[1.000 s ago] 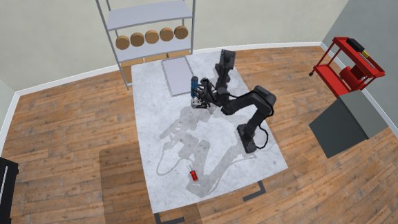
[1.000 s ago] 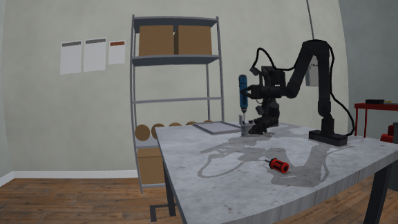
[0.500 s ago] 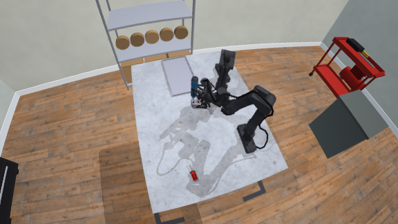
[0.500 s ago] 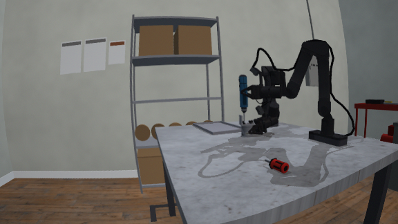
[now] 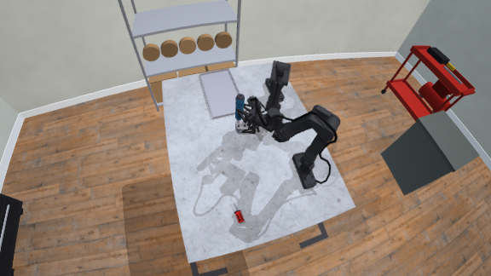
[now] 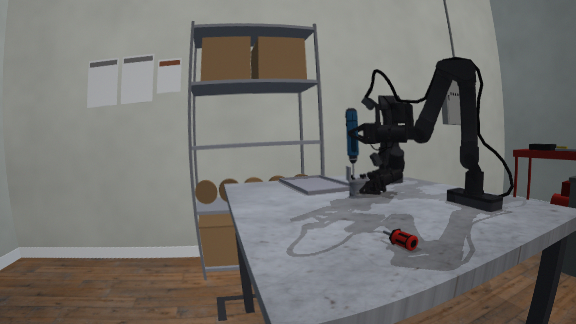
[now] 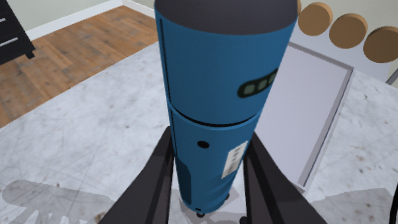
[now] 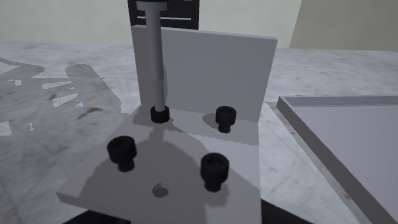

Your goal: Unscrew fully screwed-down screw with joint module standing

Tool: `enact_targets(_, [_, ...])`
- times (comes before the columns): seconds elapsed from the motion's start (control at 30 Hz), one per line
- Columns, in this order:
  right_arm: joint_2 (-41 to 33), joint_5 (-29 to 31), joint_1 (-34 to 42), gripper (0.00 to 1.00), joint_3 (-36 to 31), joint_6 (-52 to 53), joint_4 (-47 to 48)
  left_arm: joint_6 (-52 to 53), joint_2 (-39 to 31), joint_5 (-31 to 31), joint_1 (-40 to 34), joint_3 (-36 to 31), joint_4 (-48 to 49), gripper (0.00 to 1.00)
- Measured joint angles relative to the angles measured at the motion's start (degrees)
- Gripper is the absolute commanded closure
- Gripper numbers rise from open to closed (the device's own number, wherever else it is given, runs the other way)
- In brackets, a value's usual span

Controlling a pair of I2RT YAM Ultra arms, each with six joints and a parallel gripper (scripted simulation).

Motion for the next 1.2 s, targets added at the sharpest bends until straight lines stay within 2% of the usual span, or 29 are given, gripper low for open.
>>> enact_targets(1.2, [0.0,0.0,0.0,0.41,0.0,0.0,0.0,0.0,0.4,0.0,0.0,-0.2,1.0,0.58])
